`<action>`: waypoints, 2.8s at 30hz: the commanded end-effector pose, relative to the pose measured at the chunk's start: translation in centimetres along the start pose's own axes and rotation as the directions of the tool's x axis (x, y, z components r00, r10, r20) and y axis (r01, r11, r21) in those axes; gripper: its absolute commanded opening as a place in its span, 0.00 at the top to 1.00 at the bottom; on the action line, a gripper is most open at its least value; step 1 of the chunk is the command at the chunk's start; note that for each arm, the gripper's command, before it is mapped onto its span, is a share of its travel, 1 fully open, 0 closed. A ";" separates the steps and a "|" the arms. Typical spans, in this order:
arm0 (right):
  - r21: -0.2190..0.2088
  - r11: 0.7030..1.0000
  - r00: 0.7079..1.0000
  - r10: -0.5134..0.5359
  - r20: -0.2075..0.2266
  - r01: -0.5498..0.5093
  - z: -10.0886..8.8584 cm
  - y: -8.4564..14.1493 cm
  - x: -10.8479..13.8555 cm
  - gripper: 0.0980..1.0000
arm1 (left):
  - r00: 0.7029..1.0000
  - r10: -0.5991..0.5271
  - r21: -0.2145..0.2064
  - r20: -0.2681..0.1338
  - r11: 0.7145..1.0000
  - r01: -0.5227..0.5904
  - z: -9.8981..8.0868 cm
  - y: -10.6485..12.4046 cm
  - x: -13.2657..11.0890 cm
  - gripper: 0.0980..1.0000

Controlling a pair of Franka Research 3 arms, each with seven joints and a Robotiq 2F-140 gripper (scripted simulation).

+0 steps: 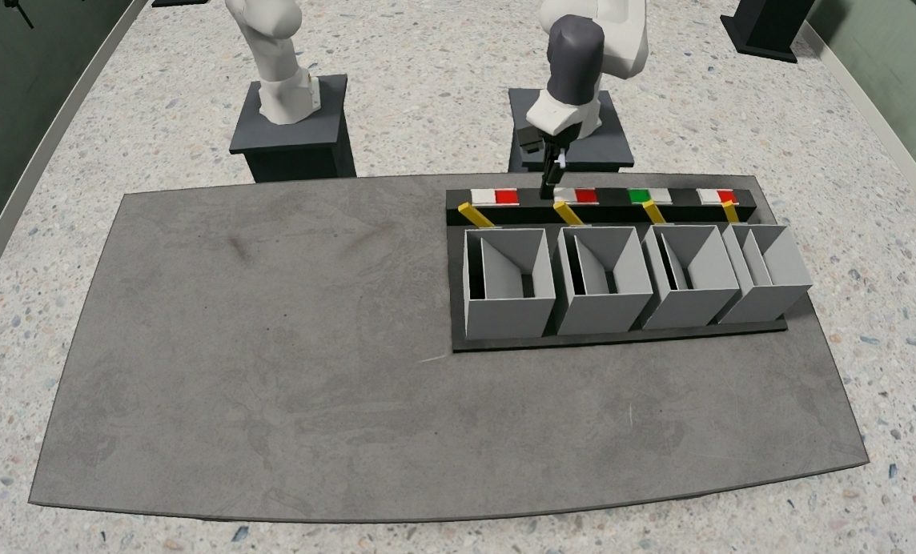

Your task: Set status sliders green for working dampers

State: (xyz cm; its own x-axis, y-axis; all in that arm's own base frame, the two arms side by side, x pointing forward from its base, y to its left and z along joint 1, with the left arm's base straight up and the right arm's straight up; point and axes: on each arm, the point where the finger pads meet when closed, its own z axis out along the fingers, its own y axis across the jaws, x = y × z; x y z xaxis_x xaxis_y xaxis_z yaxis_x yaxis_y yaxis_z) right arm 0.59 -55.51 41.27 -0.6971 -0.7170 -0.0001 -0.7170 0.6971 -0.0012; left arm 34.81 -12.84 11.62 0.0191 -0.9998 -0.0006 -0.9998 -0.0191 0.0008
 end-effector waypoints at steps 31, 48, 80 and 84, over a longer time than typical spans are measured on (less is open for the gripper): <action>-0.001 1.000 1.000 0.004 0.000 -0.004 0.0 0.1 0.0 0.00 | 1.000 -0.006 0.001 -0.001 1.000 0.006 0.1 0.0 -0.9 1.00; -0.001 1.000 1.000 0.004 0.000 -0.004 0.0 0.1 0.0 0.00 | 1.000 -0.006 0.001 -0.001 1.000 0.006 0.1 0.0 -1.7 1.00; -0.001 1.000 1.000 0.004 0.000 -0.004 0.0 0.1 0.0 0.00 | 1.000 -0.006 0.001 -0.001 1.000 0.006 0.1 0.0 -3.4 1.00; -0.001 1.000 1.000 0.004 0.000 -0.004 0.0 0.1 0.0 0.00 | 1.000 -0.006 0.001 -0.001 1.000 0.006 0.1 0.0 -3.7 1.00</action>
State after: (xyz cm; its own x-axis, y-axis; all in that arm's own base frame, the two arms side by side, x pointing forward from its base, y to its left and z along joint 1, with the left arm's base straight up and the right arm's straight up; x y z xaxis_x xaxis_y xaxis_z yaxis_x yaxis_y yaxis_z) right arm 0.59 -55.51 41.27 -0.6971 -0.7170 -0.0001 -0.7170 0.6971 -0.0012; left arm 34.69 -9.55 11.48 0.0357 -0.9994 0.0024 -0.9994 -0.0357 0.0024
